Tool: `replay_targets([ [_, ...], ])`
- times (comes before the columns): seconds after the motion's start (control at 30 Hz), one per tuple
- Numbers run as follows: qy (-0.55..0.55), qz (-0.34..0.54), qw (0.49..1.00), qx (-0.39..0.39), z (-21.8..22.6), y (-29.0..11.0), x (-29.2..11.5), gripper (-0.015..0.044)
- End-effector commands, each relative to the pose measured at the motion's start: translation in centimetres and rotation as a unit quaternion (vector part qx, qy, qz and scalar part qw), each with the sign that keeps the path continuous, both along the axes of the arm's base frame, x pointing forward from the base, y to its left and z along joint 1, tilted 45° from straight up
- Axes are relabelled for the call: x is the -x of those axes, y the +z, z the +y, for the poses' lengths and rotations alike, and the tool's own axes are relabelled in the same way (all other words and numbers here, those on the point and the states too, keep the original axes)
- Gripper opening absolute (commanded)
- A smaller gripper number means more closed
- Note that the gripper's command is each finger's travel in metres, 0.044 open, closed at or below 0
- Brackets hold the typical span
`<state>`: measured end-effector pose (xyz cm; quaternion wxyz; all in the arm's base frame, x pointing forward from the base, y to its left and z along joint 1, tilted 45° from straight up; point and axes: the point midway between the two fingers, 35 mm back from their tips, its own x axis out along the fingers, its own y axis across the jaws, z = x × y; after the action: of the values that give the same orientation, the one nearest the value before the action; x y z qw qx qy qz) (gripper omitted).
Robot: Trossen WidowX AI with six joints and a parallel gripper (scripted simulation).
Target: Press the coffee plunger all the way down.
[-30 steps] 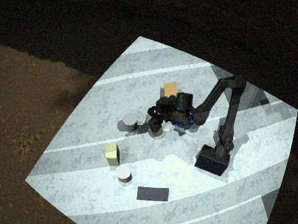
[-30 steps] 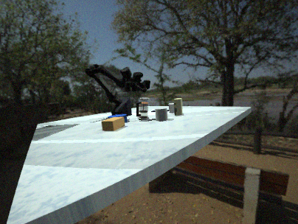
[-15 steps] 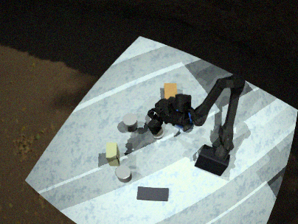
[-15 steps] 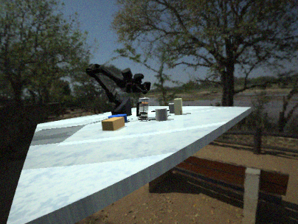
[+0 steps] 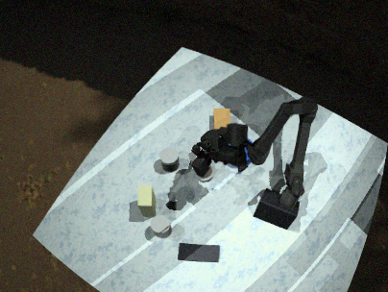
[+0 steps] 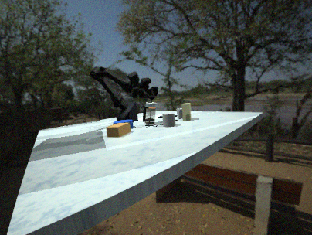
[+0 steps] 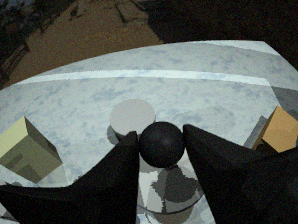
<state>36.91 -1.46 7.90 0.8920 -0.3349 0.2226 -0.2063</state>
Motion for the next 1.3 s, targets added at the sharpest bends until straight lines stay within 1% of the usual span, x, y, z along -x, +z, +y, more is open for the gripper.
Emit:
replay_targets([
  [0.0, -0.009, 0.009, 1.0, 0.003, -0.47, -0.48, 0.11, 0.0118],
  [0.97, -0.004, 0.004, 1.0, 0.003, -0.09, -0.23, -0.14, 0.0118],
  [1.27, -0.004, 0.004, 1.0, 0.003, -0.09, -0.23, -0.14, 0.0355],
])
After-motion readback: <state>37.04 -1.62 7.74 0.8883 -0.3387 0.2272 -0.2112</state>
